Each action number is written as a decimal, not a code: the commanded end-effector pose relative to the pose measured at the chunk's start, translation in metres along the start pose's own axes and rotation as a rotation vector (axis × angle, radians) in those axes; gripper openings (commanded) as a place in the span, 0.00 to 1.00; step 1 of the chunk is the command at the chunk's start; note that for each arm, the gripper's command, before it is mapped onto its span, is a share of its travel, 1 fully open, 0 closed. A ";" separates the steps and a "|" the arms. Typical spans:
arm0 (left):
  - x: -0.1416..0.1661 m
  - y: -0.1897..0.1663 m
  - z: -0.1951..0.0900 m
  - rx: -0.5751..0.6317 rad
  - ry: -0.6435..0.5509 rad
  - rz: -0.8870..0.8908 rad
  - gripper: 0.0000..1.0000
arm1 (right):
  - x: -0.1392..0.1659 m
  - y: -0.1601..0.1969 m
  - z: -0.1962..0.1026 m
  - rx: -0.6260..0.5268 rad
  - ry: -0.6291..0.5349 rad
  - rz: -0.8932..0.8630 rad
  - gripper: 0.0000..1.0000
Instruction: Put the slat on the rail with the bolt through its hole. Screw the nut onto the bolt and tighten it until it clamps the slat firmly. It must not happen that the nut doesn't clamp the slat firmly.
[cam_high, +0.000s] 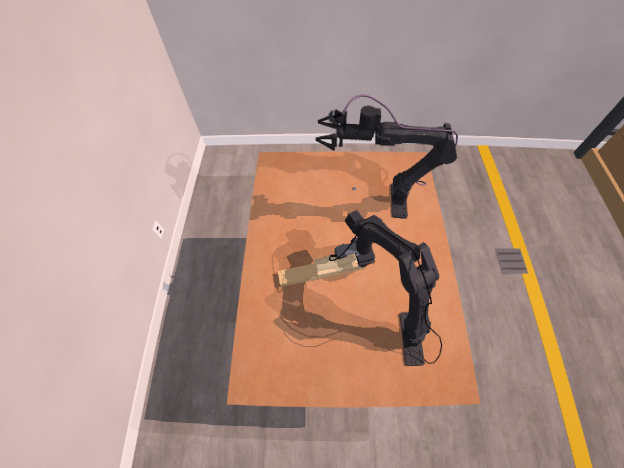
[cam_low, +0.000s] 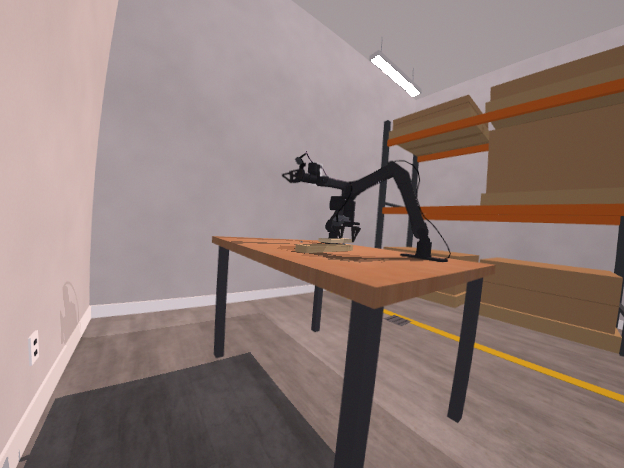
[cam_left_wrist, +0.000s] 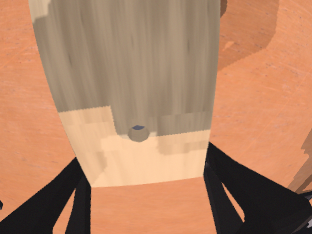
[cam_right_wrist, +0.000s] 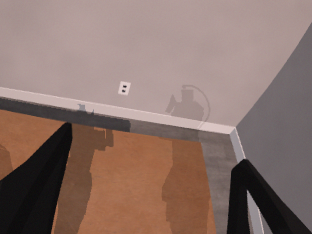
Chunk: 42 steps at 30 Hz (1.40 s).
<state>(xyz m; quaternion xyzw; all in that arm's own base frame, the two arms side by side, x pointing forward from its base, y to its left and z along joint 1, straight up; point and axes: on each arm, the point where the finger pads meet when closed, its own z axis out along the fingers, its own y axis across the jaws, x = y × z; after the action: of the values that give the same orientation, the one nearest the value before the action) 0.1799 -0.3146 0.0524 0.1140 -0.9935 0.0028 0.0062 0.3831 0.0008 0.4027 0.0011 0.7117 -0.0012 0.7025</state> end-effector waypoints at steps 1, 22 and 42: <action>-0.004 -0.003 0.004 0.010 -0.018 -0.006 0.72 | -0.009 0.000 -0.003 -0.003 -0.026 0.000 1.00; -0.004 -0.002 0.016 0.005 -0.016 -0.009 0.72 | -0.009 0.000 -0.003 -0.003 -0.026 0.000 1.00; -0.003 0.000 0.015 -0.003 -0.012 -0.007 0.72 | -0.009 0.000 -0.003 -0.003 -0.026 0.000 1.00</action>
<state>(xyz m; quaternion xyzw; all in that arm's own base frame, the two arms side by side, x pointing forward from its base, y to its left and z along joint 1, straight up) 0.1802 -0.3147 0.0390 0.1141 -0.9934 0.0011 0.0063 0.3831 0.0008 0.4027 0.0011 0.7117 -0.0012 0.7025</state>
